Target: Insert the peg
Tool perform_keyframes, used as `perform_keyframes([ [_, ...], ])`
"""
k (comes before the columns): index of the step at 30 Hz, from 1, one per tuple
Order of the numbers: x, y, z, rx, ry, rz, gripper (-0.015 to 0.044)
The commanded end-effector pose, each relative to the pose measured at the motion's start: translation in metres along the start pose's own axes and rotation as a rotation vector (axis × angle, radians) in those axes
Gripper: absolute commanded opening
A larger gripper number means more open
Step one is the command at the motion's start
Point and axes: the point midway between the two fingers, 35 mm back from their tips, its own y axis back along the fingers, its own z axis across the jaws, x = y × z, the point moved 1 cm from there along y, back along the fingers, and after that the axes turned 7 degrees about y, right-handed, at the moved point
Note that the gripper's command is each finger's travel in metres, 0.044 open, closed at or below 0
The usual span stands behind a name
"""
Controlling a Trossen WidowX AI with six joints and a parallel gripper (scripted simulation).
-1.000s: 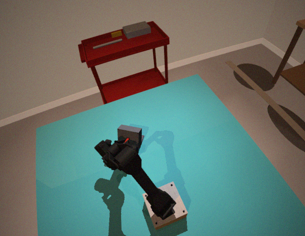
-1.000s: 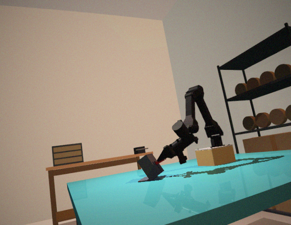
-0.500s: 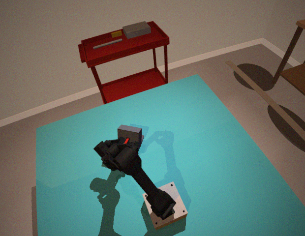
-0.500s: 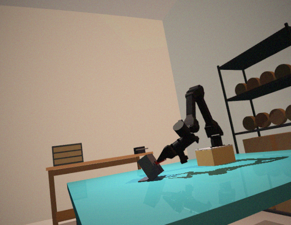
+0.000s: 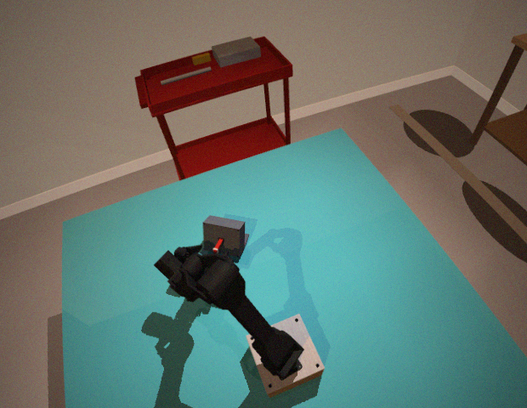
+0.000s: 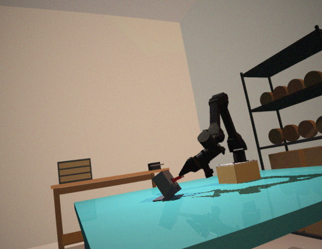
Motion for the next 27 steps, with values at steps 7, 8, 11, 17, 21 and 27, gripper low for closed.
perform_keyframes([
  [7, 0.000, 0.018, -0.002, 0.002, -0.006, 0.002, 0.0440],
  [8, 0.000, 0.020, -0.002, 0.002, -0.006, 0.002, 0.0440],
  [11, -0.001, 0.025, -0.002, 0.002, -0.006, 0.001, 0.0440],
  [17, -0.002, 0.035, -0.002, 0.003, -0.006, 0.002, 0.0440],
  [21, -0.003, 0.042, -0.002, 0.003, -0.005, 0.003, 0.0440],
  [27, -0.005, 0.052, -0.002, 0.004, -0.005, 0.006, 0.0440],
])
